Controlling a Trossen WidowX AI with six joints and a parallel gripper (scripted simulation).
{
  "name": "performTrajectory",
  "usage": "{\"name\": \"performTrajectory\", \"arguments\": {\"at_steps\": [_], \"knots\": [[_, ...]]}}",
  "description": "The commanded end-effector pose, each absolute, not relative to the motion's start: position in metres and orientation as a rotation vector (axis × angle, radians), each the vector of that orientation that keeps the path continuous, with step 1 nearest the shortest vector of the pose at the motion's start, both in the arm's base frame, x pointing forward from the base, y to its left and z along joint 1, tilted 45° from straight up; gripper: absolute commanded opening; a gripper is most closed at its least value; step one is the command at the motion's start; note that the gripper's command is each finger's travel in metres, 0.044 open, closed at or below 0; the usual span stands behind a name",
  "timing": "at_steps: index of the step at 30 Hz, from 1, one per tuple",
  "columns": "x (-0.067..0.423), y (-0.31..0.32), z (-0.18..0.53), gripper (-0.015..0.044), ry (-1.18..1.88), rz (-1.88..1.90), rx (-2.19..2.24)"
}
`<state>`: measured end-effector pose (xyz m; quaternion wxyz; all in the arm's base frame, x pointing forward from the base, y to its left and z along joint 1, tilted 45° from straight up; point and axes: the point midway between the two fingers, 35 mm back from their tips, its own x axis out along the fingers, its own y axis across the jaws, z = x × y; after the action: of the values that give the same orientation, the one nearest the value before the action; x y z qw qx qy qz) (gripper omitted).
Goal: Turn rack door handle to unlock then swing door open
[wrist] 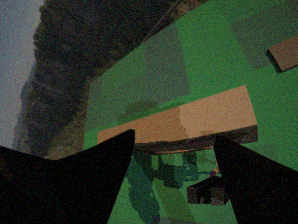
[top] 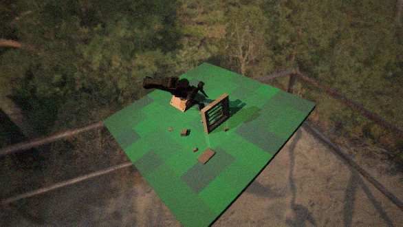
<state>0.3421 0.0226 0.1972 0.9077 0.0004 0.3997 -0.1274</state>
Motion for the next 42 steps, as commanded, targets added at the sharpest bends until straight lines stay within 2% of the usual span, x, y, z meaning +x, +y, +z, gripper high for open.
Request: {"name": "performTrajectory", "arguments": {"at_steps": [1, 27, 42], "knots": [[0.338, 0.024, 0.185, 0.0288, 0.927, -0.325, -0.047], [0.309, 0.03, 0.176, 0.0288, 1.311, -0.663, -0.614], [0.311, 0.019, 0.166, 0.0288, 1.348, -0.674, -0.602]]}}
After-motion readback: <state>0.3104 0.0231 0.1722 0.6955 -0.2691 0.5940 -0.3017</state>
